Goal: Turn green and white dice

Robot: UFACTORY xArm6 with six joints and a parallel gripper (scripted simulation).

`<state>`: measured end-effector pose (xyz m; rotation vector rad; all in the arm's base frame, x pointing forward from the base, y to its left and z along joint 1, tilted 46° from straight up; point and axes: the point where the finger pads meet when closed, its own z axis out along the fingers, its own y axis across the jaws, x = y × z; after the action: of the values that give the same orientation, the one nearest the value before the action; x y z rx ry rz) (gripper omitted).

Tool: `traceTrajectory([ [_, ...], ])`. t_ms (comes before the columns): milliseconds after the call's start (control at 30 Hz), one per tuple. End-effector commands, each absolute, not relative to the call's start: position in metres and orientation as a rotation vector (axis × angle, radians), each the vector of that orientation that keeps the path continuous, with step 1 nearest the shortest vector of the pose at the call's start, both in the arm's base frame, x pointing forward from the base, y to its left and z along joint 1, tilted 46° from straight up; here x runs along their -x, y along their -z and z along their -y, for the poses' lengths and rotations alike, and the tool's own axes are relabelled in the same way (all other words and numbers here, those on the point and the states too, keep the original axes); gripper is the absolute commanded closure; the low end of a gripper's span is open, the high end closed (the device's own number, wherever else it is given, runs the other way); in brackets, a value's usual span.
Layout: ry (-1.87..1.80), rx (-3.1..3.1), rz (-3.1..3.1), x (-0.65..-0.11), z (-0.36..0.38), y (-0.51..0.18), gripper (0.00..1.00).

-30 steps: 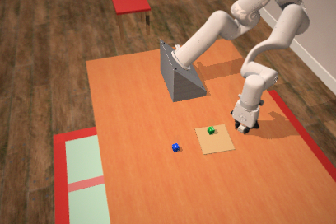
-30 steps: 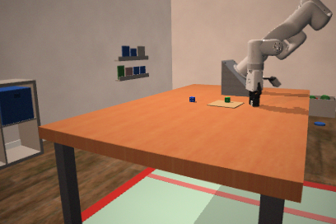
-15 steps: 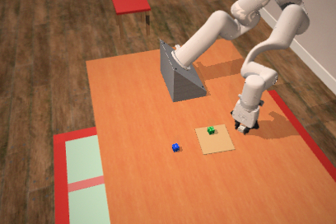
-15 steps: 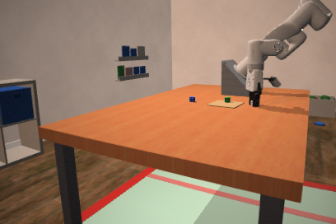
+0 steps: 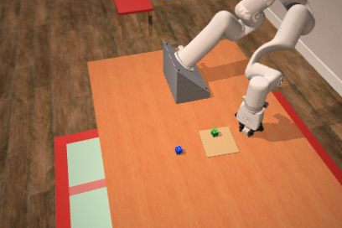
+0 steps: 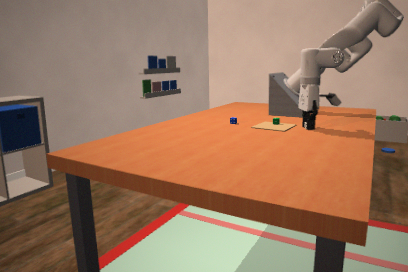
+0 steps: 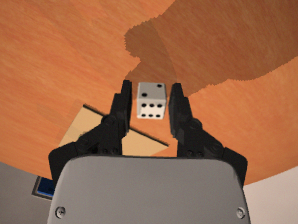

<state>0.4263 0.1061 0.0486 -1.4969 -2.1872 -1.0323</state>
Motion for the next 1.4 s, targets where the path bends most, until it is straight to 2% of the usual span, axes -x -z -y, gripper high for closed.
traceTrajectory([
  [0,1.034,1.498,2.189,-0.4272,-0.1054,-0.0493,0.58],
  [67,1.034,1.498,2.189,-0.4272,-0.1054,-0.0493,0.58],
  [100,1.034,1.498,2.189,-0.4272,-0.1054,-0.0493,0.79],
  [1367,1.034,1.498,2.189,-0.4263,-0.1013,-0.0534,0.79],
])
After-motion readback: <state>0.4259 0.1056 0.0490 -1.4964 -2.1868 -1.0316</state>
